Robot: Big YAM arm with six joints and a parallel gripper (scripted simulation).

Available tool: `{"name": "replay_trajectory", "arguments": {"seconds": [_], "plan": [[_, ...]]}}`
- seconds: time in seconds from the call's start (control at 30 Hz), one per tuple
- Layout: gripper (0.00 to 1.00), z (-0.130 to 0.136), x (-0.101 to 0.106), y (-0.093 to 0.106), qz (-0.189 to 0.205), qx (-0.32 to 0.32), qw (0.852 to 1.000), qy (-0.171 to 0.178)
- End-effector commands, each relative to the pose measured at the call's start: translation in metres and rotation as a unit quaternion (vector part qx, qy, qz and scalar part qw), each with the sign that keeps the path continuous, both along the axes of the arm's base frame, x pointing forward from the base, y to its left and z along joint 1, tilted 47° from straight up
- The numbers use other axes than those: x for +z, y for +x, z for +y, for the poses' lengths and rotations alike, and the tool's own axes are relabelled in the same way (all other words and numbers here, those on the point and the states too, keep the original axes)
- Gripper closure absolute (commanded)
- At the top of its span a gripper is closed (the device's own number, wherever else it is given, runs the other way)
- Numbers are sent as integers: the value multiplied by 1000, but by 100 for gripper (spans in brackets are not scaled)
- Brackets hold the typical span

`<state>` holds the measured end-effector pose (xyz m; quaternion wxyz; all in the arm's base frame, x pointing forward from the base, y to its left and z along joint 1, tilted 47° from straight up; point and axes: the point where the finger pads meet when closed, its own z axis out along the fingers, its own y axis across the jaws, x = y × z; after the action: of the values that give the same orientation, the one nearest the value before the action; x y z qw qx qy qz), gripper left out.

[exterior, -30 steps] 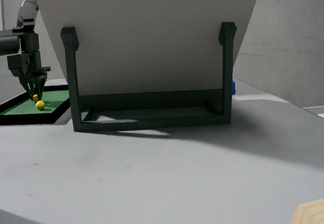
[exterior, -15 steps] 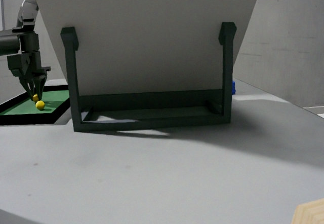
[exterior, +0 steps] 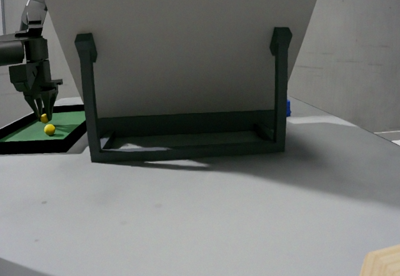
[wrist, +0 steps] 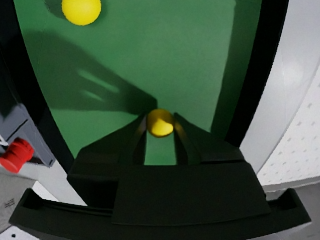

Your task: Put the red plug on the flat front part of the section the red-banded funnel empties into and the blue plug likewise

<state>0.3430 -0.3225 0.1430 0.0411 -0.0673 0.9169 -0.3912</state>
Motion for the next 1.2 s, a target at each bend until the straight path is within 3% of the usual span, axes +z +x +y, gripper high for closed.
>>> {"name": "replay_trajectory", "arguments": {"seconds": [0.0, 0.7, 1.17], "plan": [[100, 9, 22, 10, -19, 6, 1000, -9], [100, 19, 39, 10, -23, 6, 1000, -12], [100, 58, 77, 2, -27, 6, 1000, -12]]}}
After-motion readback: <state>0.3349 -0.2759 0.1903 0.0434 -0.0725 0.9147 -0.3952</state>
